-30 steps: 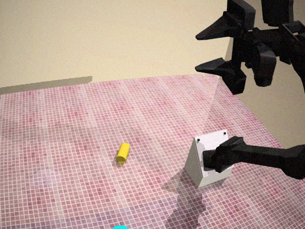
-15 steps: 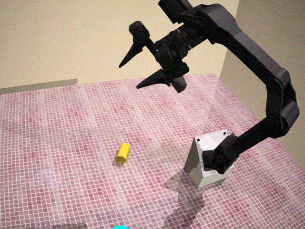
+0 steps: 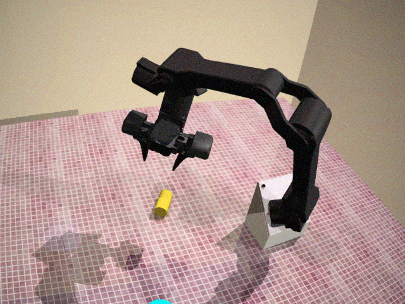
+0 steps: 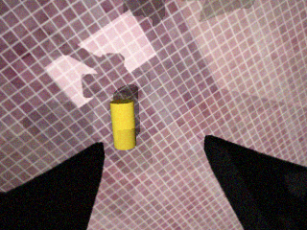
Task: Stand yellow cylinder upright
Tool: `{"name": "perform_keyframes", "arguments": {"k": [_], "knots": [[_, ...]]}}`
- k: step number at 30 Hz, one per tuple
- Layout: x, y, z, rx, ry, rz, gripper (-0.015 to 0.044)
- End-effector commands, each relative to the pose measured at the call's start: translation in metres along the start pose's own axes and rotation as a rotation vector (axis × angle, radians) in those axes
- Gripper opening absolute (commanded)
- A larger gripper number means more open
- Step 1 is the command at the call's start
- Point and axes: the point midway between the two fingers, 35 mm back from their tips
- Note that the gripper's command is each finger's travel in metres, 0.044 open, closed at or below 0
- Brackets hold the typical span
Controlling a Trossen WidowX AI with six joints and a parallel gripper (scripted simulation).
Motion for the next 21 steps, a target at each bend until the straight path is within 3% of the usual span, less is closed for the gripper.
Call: {"name": "perform_keyframes", "arguments": {"k": [1, 6, 14, 19, 21], "knots": [[-0.014, 0.034, 0.011, 0.123, 0.005, 0.063, 0.0309], [-0.015, 0.045, 0.011, 0.130, 0.006, 0.067, 0.0309], [-0.021, 0.143, 0.025, 0.131, 0.005, 0.064, 0.0309], [-0.021, 0.145, 0.026, 0.132, 0.005, 0.063, 0.0309], [-0.021, 0.145, 0.026, 0.132, 0.005, 0.063, 0.0257]]}}
Point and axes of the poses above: the point midway between the two fingers, 35 mm back from their tips, its own y axis out along the fingers, its own z axis across the jaws, x = y × z, and after that the axes turned 9 degrees about y, right-handed
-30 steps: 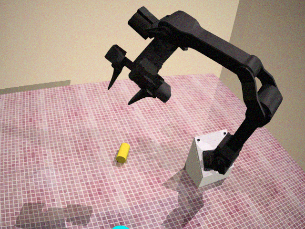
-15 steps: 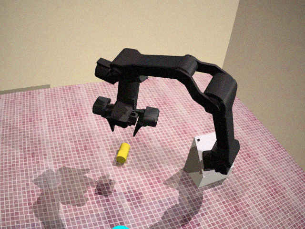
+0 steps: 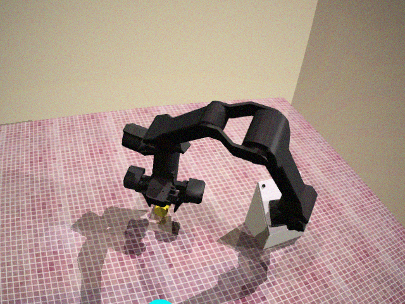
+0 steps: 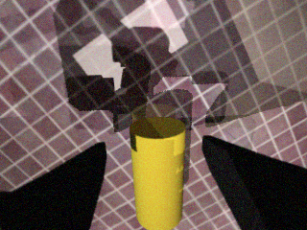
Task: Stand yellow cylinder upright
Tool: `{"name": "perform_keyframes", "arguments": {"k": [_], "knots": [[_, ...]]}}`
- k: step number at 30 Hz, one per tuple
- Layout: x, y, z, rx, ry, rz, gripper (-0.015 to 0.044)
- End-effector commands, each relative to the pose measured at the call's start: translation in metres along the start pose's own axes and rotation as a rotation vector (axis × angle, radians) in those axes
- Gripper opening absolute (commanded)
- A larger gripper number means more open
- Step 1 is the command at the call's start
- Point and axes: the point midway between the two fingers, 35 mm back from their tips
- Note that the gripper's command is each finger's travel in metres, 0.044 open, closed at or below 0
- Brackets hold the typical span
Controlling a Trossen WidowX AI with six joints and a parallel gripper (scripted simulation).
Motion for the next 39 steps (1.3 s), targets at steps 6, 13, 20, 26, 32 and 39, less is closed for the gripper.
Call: {"name": "perform_keyframes", "arguments": {"k": [6, 13, 20, 26, 32, 39], "knots": [[0.001, 0.000, -0.001, -0.010, 0.003, -0.006, 0.0105], [0.001, -0.007, -0.002, -0.010, 0.003, -0.005, 0.0105], [0.001, -0.028, -0.005, -0.012, 0.004, -0.004, 0.0105], [0.001, -0.046, -0.006, -0.012, 0.004, -0.003, 0.0105], [0.001, -0.065, -0.006, -0.012, 0.004, -0.002, 0.0105], [0.000, -0.087, -0.004, -0.012, 0.004, -0.002, 0.0105]]}}
Point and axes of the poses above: the point midway between the two fingers, 35 mm back from their tips, its own y axis out along the fingers, its own z axis across the jaws, x = y × z, and after that the axes turned 9 degrees about y, right-handed
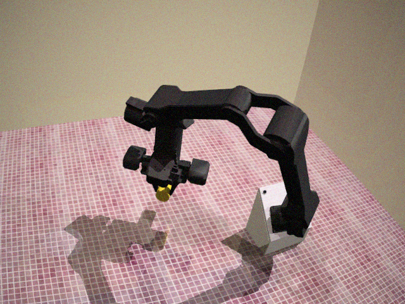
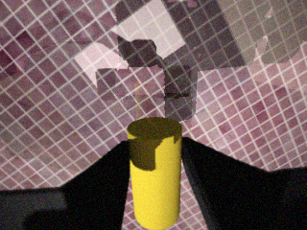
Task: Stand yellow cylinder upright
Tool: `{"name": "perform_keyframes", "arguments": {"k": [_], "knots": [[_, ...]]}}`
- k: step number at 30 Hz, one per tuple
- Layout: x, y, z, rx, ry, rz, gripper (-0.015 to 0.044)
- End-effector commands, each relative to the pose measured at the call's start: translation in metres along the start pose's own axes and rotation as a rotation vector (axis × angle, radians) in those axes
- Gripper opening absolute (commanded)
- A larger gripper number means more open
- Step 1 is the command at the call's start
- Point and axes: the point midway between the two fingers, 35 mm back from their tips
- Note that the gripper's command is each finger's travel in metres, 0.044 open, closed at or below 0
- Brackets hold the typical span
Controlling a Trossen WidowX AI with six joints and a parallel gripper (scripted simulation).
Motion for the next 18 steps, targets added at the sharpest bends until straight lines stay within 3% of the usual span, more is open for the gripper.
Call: {"name": "perform_keyframes", "arguments": {"k": [1, 18], "knots": [[0.000, -0.014, -0.001, -0.008, -0.008, 0.006, 0.0105], [0.021, -0.039, 0.002, -0.014, 0.103, 0.014, 0.0105]]}}
Point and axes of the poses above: the point midway between the two fingers, 35 mm back from their tips, its own y axis out along the fingers, its own z axis across the jaws, x = y × z, and after that the axes turned 9 degrees about y, right-handed
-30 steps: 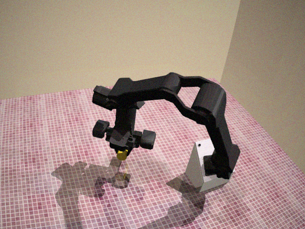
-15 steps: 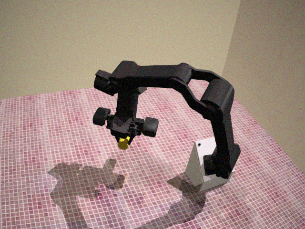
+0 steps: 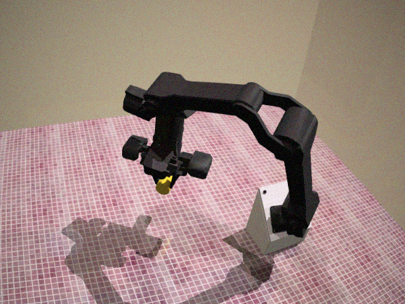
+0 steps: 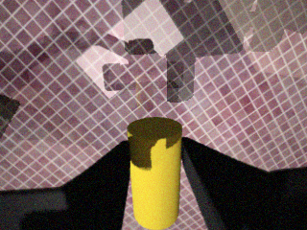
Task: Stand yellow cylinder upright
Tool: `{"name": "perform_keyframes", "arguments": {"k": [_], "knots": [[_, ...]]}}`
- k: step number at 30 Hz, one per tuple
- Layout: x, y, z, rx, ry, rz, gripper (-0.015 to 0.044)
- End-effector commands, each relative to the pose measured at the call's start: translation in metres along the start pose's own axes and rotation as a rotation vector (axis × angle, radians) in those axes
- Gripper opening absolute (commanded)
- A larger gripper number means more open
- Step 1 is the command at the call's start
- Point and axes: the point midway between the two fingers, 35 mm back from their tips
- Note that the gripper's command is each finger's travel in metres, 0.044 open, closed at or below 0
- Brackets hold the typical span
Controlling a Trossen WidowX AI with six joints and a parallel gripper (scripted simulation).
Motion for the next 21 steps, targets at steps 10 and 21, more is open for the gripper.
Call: {"name": "perform_keyframes", "arguments": {"k": [10, 21], "knots": [[0.038, -0.010, 0.002, -0.021, 0.177, 0.006, 0.0105], [0.070, -0.014, 0.010, -0.030, 0.337, 0.009, 0.0105]]}}
Point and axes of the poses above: the point midway between the two fingers, 35 mm back from their tips, its own y axis out along the fingers, its own z axis across the jaws, x = y × z, and after that the axes turned 9 degrees about y, right-handed
